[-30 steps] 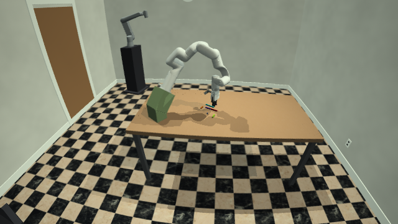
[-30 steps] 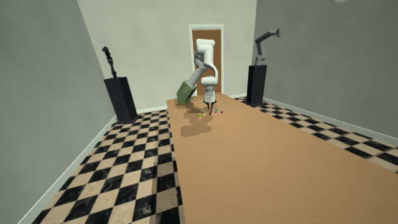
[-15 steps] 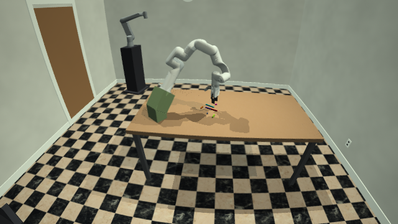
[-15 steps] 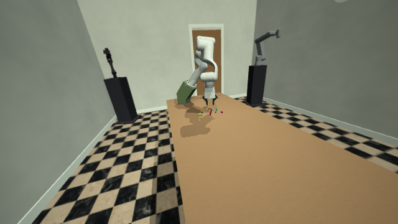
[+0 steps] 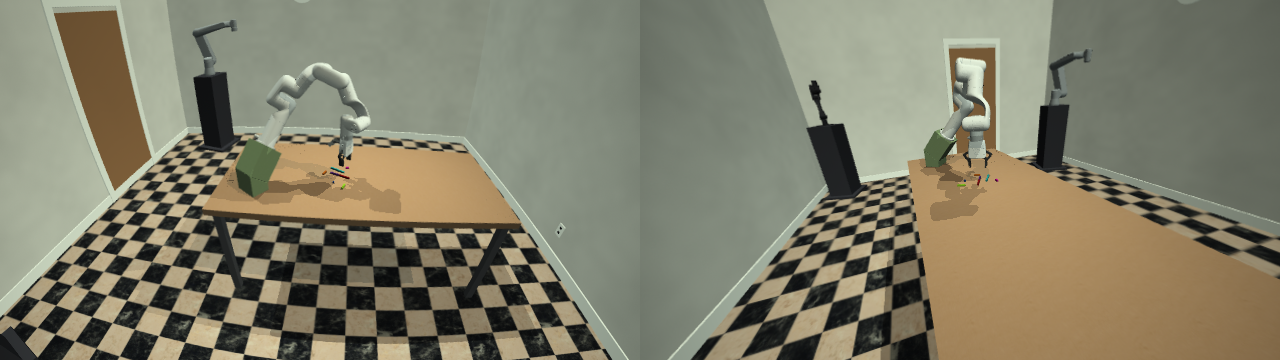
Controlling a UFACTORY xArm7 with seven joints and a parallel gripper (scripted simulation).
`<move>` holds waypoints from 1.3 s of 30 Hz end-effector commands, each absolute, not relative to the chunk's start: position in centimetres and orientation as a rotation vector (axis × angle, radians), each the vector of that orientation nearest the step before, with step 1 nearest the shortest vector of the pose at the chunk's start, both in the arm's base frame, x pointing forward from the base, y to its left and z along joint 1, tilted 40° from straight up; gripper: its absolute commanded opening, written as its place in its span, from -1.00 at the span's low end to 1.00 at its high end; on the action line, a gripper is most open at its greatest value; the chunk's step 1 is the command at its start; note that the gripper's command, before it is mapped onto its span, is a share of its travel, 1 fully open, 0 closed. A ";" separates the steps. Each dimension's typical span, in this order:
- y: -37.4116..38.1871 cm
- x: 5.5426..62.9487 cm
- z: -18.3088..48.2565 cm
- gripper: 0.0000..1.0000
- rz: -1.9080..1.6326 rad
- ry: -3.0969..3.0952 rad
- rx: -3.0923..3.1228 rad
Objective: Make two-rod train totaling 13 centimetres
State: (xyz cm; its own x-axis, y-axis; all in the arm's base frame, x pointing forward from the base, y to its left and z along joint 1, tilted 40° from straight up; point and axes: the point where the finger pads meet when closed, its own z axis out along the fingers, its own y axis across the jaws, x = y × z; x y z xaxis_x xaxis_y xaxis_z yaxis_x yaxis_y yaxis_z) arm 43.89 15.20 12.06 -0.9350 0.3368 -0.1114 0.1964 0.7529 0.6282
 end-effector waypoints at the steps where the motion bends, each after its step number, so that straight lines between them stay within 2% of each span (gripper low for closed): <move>1: 15.1 44.0 12.1 1.00 0.942 2.732 0.423; 12: 14.3 43.5 13.3 1.00 0.942 2.732 0.423; 27: 10.5 41.5 18.4 1.00 0.942 2.732 0.423; 39: 10.2 41.4 18.8 1.00 0.942 2.732 0.423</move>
